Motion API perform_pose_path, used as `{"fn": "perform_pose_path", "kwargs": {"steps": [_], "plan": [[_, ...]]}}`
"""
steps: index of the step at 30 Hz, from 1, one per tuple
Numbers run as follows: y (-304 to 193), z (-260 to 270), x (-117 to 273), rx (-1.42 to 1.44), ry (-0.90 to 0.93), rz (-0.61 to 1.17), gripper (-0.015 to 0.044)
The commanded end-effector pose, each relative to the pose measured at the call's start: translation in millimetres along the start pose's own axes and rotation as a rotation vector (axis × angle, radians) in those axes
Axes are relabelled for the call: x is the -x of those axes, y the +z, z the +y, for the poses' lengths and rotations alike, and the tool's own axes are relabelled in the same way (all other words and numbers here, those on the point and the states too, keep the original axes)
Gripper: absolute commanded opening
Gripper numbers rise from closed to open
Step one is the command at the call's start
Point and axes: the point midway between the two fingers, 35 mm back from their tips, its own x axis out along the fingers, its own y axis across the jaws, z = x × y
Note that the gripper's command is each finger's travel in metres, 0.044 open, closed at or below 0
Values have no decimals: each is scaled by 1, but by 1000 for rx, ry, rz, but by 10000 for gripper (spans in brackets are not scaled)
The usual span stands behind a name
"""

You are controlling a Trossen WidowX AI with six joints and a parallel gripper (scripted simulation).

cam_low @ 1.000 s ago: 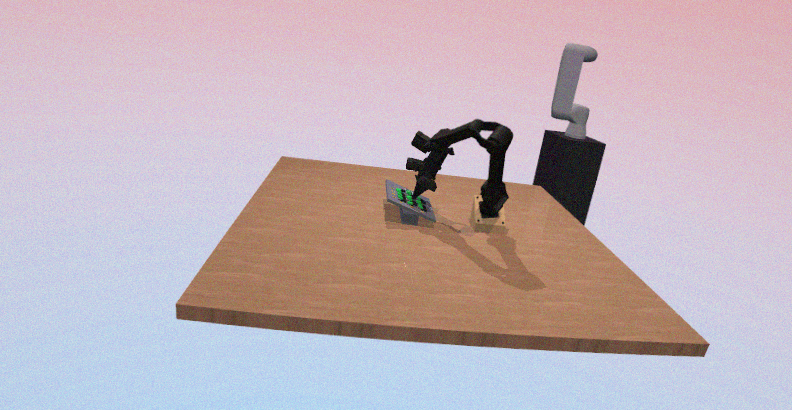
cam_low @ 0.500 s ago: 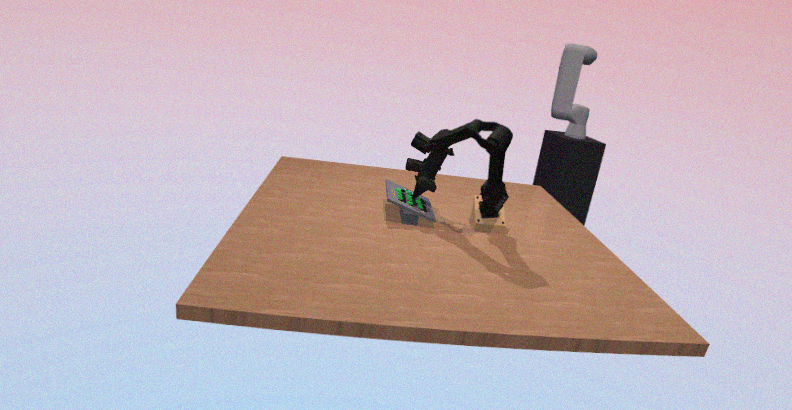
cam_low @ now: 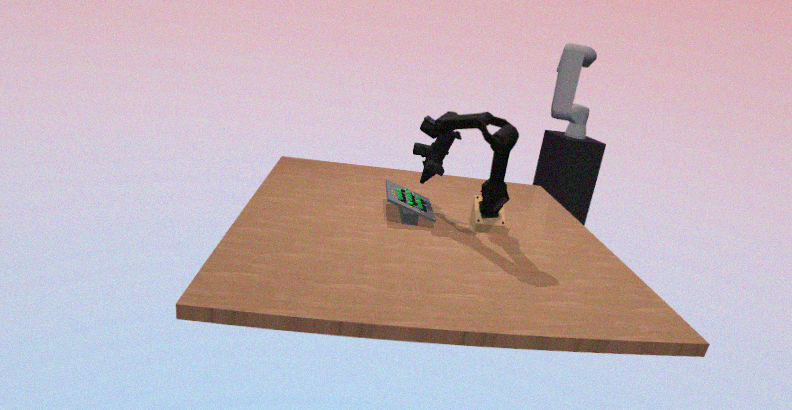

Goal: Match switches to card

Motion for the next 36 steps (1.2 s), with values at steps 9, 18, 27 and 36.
{"fn": "perform_pose_path", "kwargs": {"steps": [9,18,27,36], "plan": [[-22,32,1,8,3,15,0],[-22,33,-32,8,4,38,0],[-22,33,-45,9,5,38,0],[-22,34,-56,9,5,38,0]]}}
